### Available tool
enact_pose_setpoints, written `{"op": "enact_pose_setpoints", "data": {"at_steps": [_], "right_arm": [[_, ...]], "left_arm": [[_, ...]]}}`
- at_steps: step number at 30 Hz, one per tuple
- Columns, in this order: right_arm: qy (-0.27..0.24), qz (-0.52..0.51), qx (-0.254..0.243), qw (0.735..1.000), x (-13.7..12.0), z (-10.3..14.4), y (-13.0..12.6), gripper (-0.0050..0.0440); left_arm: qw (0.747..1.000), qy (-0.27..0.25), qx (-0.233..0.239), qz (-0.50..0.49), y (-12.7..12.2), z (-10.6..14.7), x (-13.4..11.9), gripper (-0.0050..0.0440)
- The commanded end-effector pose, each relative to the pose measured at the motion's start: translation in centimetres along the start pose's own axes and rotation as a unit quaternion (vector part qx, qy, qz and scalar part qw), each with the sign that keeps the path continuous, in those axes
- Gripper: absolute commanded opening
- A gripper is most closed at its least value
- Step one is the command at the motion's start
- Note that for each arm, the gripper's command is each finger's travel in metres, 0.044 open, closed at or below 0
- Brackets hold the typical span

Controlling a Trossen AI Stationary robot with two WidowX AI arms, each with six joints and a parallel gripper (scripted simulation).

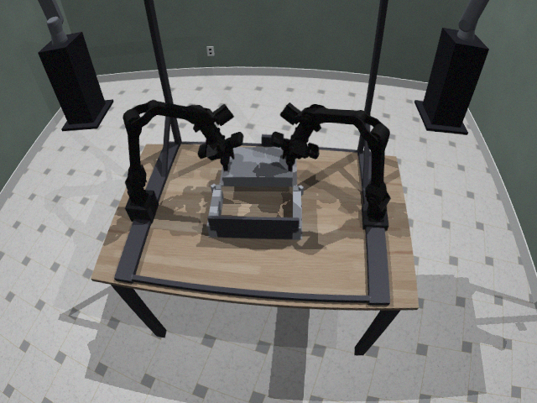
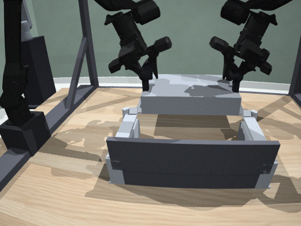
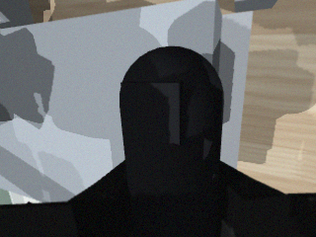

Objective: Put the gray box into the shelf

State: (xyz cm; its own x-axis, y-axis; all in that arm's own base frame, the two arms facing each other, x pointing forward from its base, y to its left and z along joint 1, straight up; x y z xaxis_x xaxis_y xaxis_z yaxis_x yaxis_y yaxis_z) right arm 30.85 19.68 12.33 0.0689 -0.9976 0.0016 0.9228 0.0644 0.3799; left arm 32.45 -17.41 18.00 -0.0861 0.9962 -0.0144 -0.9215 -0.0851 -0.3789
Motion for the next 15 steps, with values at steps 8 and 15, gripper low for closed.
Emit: {"op": "enact_pose_setpoints", "data": {"at_steps": [8, 15], "right_arm": [[0.013, -0.011, 0.030, 0.999, 1.3, 2.4, 0.9, 0.0109], [0.011, -0.013, 0.030, 0.999, 2.2, 2.3, 0.9, 0.0109]], "left_arm": [[0.999, 0.019, -0.028, -0.005, -0.6, 2.1, 2.0, 0.0110], [0.999, 0.019, -0.028, -0.006, -0.7, 2.0, 2.8, 0.0110]]}}
Point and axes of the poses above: on each arm, the point midway between the two fingers, 35 mm back from their tips, its own z axis back along the fingers, its own y axis across the jaws, x = y × z, the point moved 6 cm from there along z, back along the fingers, and after that the axes turned 1 degree about z, right-handed, at the moved point
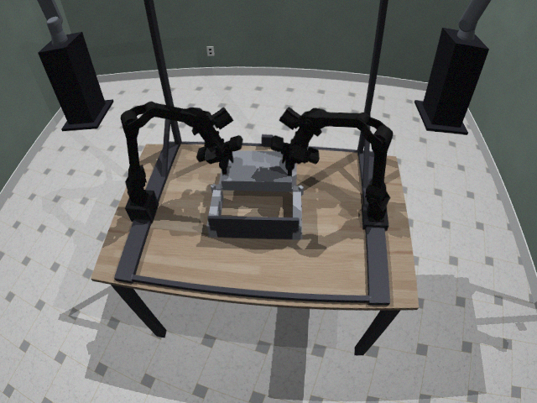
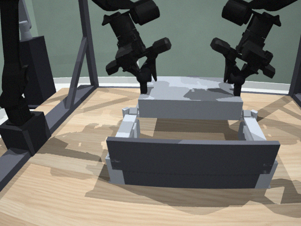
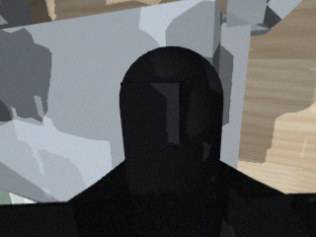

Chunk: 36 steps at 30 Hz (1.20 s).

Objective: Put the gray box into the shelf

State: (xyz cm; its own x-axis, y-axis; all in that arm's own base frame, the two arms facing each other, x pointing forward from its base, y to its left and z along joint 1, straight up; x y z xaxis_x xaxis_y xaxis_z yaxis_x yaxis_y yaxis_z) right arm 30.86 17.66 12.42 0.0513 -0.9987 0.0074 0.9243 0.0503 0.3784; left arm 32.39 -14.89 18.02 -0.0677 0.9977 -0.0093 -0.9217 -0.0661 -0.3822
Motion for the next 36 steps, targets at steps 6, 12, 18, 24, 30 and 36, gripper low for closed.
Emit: {"op": "enact_pose_setpoints", "data": {"at_steps": [6, 12, 18, 24, 30, 36], "right_arm": [[0.017, -0.006, 0.031, 0.999, 1.2, 2.1, 0.9, 0.0109], [0.017, -0.005, 0.031, 0.999, 2.3, 2.1, 0.9, 0.0109], [0.016, -0.005, 0.031, 0.999, 3.0, 2.0, 0.9, 0.0109], [0.016, -0.005, 0.031, 0.999, 4.4, 1.9, 0.9, 0.0109], [0.015, -0.005, 0.031, 0.999, 5.6, 1.9, 0.8, 0.0109], [0.015, -0.005, 0.032, 0.999, 7.0, 1.8, 0.8, 0.0109]], "left_arm": [[1.000, 0.017, -0.026, 0.004, -0.5, 2.0, 1.3, 0.0110], [1.000, 0.017, -0.026, 0.004, -0.5, 1.9, 2.3, 0.0110], [1.000, 0.016, -0.026, 0.004, -0.5, 1.9, 3.0, 0.0110], [1.000, 0.016, -0.026, 0.003, -0.5, 1.9, 4.3, 0.0110], [1.000, 0.016, -0.026, 0.003, -0.5, 1.8, 5.5, 0.0110], [1.000, 0.015, -0.027, 0.003, -0.5, 1.7, 6.8, 0.0110]]}}
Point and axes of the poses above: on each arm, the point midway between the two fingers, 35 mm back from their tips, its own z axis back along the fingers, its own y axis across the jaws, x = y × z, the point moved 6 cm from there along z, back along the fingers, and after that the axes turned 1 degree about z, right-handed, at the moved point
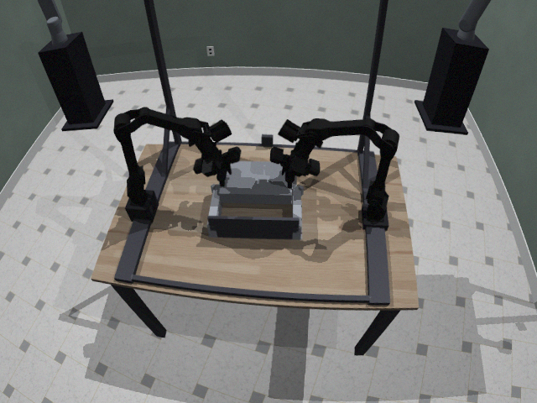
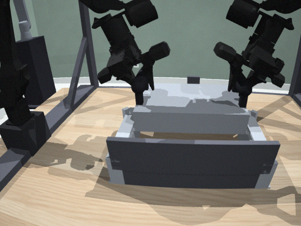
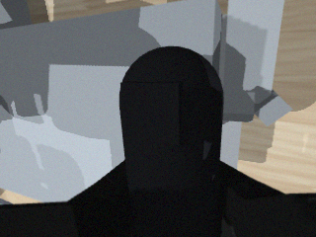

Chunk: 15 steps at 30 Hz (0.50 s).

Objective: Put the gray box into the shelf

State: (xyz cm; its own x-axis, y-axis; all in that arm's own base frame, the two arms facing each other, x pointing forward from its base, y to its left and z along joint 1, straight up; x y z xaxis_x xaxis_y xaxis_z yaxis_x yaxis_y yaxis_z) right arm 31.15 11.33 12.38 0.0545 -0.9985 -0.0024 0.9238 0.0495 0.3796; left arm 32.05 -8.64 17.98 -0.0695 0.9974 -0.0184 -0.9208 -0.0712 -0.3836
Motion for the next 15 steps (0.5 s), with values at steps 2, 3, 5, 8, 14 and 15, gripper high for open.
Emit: {"op": "enact_pose_setpoints", "data": {"at_steps": [2, 3, 5, 8, 14, 15], "right_arm": [[0.009, -0.004, 0.031, 0.999, 1.1, 1.8, 0.9, 0.0109], [0.009, -0.004, 0.031, 0.999, 1.4, 1.8, 0.9, 0.0109], [0.006, 0.004, 0.031, 1.000, 1.8, 1.8, 0.9, 0.0109], [0.004, 0.008, 0.030, 1.000, 2.6, 1.8, 0.9, 0.0109], [0.003, 0.009, 0.030, 0.999, 3.7, 1.7, 0.9, 0.0109], [0.003, 0.009, 0.030, 0.999, 3.9, 1.7, 0.8, 0.0109]], "left_arm": [[1.000, 0.011, -0.026, 0.000, -0.4, 1.7, 1.0, 0.0110], [1.000, 0.011, -0.026, 0.000, -0.4, 1.7, 1.3, 0.0110], [1.000, 0.011, -0.026, 0.000, -0.4, 1.7, 1.8, 0.0110], [1.000, -0.001, -0.025, 0.005, -0.4, 1.7, 2.3, 0.0110], [1.000, -0.002, -0.025, 0.005, -0.4, 1.7, 3.4, 0.0110], [1.000, -0.002, -0.025, 0.005, -0.4, 1.7, 3.6, 0.0110]]}}
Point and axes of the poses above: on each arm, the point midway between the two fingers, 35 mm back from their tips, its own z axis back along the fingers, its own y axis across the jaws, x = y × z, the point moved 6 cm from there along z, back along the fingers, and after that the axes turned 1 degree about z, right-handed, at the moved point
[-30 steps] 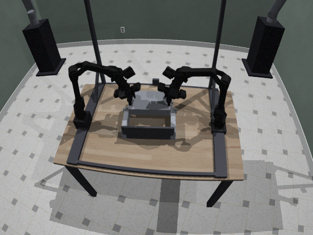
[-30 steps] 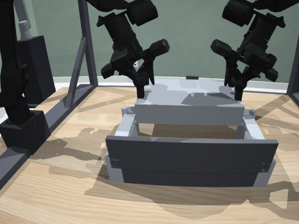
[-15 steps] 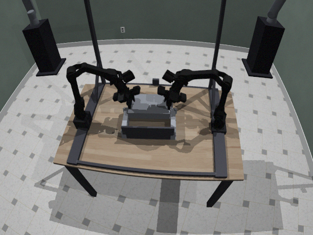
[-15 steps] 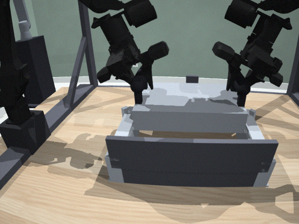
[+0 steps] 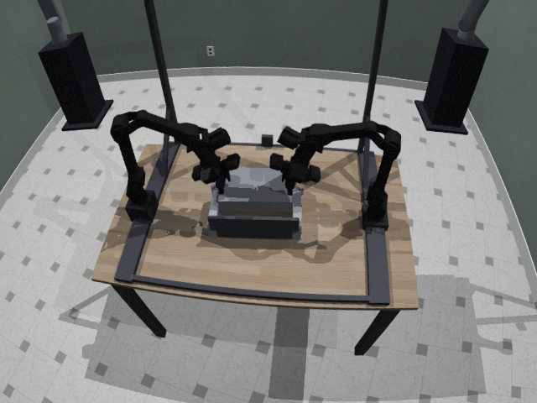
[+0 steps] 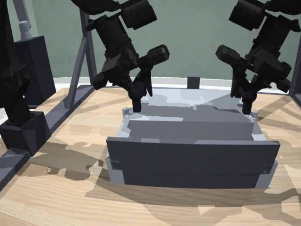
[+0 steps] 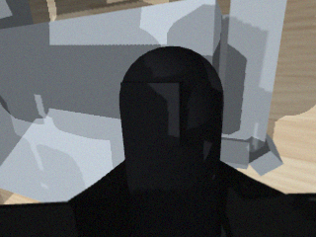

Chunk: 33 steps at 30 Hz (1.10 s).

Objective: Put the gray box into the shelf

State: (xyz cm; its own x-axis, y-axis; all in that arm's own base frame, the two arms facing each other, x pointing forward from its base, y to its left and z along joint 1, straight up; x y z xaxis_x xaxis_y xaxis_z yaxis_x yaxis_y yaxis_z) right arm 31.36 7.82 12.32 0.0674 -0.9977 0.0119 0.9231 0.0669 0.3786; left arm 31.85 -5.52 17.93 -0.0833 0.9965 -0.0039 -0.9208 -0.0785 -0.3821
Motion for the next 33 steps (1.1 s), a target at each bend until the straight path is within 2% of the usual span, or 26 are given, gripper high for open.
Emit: {"op": "enact_pose_setpoints", "data": {"at_steps": [1, 25, 33], "right_arm": [[0.007, 0.000, 0.031, 0.999, 0.7, 1.7, 0.8, 0.0109], [0.004, 0.001, 0.031, 1.000, 6.3, 1.5, 0.6, 0.0109], [0.004, 0.001, 0.031, 1.000, 7.2, 1.5, 0.6, 0.0109]], "left_arm": [[1.000, 0.008, -0.026, 0.001, -0.4, 1.6, 0.8, 0.0110], [1.000, 0.006, -0.026, 0.001, -0.4, 1.3, 6.5, 0.0110], [1.000, 0.005, -0.026, 0.000, -0.5, 1.3, 7.4, 0.0110]]}}
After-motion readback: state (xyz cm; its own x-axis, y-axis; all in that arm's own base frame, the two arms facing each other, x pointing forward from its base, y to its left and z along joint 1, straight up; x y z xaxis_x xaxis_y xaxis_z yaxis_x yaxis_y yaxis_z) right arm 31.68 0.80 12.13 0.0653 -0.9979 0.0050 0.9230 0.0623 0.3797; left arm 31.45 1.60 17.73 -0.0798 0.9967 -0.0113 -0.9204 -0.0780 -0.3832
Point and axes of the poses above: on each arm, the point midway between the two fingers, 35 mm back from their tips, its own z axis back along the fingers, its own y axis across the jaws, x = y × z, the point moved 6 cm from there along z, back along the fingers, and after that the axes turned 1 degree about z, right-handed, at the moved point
